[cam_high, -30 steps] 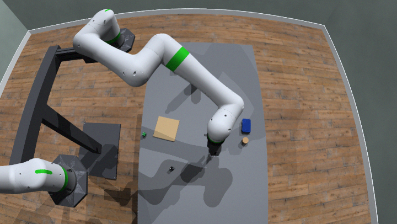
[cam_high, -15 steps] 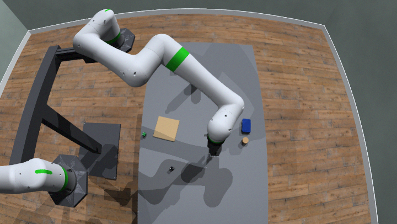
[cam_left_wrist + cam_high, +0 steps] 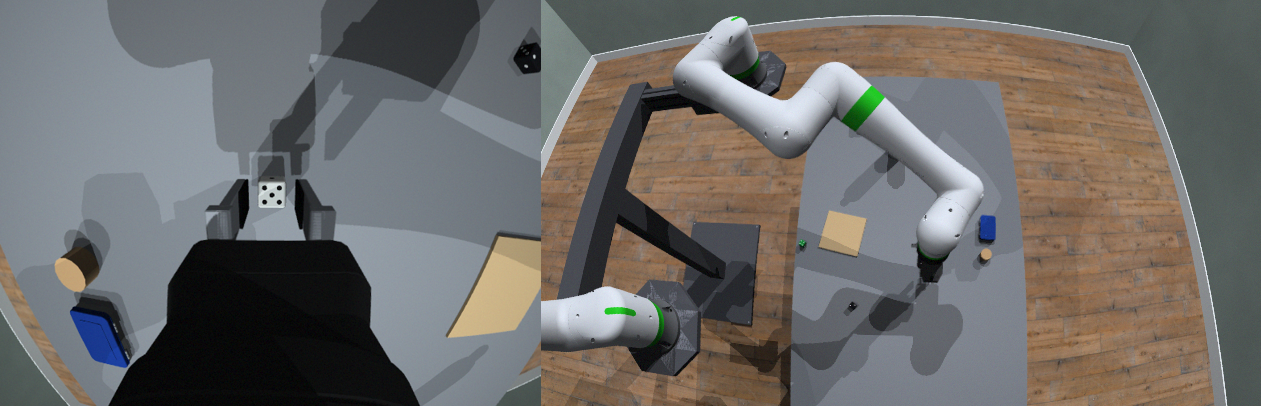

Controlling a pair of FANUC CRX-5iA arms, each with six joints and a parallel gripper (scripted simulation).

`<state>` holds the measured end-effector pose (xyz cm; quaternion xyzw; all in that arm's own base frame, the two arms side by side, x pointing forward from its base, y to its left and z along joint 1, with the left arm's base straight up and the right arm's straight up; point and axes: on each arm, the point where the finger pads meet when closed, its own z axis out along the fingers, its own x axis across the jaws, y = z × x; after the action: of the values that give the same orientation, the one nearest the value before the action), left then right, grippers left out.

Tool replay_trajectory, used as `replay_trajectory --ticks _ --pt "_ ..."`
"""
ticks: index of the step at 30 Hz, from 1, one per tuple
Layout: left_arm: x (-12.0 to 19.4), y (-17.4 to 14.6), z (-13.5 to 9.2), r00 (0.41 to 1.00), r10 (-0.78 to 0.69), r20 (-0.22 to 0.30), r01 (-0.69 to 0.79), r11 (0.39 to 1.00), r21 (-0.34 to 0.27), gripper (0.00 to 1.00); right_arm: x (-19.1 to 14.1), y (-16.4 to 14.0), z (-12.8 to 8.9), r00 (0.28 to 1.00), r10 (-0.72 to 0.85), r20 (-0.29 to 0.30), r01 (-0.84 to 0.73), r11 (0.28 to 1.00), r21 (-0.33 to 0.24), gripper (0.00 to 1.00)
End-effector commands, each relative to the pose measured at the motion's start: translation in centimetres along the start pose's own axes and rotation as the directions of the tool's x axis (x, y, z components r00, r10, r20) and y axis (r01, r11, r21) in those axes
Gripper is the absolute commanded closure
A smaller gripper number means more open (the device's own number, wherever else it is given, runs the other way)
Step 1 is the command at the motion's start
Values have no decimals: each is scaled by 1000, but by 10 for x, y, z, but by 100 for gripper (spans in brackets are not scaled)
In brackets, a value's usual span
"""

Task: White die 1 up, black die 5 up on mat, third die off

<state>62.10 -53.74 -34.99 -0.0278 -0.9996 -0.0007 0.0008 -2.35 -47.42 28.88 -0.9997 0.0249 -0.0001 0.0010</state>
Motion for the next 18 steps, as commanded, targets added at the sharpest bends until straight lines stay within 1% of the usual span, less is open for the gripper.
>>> replay_trajectory --ticks 1,18 --pt "-1 -1 0 1000 0 2 0 1000 1 30 0 0 -1 1000 0 0 0 1000 -2 0" --pt "-1 -1 19 1000 0 2 0 1000 1 30 0 0 -1 1000 0 0 0 1000 -2 0"
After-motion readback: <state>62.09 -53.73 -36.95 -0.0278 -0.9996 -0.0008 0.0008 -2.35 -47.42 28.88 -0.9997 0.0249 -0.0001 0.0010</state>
